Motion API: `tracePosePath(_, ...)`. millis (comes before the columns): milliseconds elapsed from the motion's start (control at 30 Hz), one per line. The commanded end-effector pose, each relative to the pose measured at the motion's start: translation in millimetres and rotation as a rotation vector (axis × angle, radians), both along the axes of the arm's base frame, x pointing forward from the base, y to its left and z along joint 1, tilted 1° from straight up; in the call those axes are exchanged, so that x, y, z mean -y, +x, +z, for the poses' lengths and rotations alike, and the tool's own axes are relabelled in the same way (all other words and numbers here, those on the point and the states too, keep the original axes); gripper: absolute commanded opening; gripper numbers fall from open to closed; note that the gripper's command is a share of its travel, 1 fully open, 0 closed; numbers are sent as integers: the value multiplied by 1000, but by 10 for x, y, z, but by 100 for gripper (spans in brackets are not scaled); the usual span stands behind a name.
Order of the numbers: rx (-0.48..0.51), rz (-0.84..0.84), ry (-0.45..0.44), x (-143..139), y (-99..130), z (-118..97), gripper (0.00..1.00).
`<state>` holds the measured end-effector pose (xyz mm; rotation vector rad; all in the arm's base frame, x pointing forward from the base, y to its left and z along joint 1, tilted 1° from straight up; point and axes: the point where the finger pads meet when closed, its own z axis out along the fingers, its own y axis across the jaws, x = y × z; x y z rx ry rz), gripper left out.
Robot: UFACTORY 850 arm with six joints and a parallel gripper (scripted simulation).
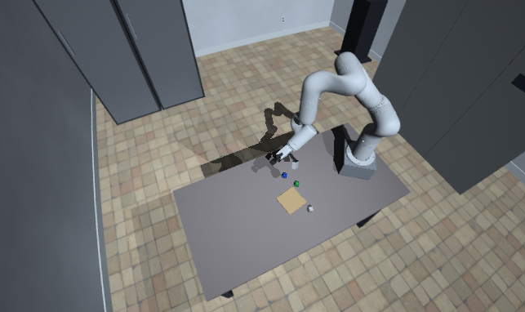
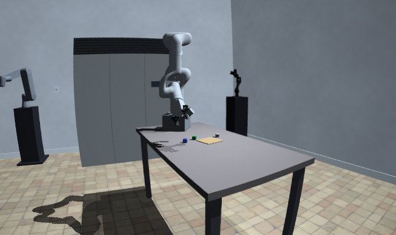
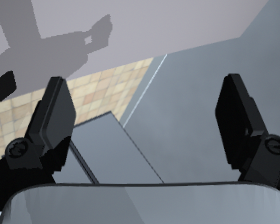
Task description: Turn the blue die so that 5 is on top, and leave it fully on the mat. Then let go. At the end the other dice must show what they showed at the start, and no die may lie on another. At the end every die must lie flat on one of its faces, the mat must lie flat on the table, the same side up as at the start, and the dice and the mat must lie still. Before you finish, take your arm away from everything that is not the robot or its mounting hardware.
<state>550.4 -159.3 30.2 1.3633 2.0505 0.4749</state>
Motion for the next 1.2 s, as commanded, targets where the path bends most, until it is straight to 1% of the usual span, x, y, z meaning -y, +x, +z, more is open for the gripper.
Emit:
tracePosePath(0,-56,-25,7,-9,-11,-44,100)
tracePosePath(67,-133,-61,20,-36,-46,-102,100)
tracePosePath(100,-133,-61,20,-36,-46,-102,100)
tracePosePath(133,-183,-85,30,-62,-74,-130,100)
tracePosePath(200,-183,-85,30,-62,-74,-130,100)
tracePosePath(233,-238,-112,42,-99,-109,-154,100)
tracePosePath(300,-238,-112,42,-99,-109,-154,100)
tracePosePath(333,-296,-141,56,-148,-151,-171,100)
tracePosePath(400,-296,-141,56,-148,-151,-171,100)
tracePosePath(433,-355,-170,72,-209,-197,-177,100)
tracePosePath(500,-356,-171,72,-210,-198,-177,100)
tracePosePath(533,-410,-198,89,-277,-244,-175,100)
tracePosePath(600,-416,-201,90,-284,-249,-174,100)
tracePosePath(633,-467,-226,107,-357,-295,-162,100)
tracePosePath(700,-474,-229,109,-367,-301,-160,100)
tracePosePath(733,-525,-254,127,-449,-349,-140,100)
tracePosePath(800,-527,-256,128,-454,-352,-139,100)
tracePosePath(833,-576,-279,146,-540,-399,-112,100)
tracePosePath(967,-576,-279,146,-540,-399,-112,100)
tracePosePath(1067,-676,-324,186,-743,-500,-32,100)
tracePosePath(1167,-703,-336,197,-803,-527,-5,100)
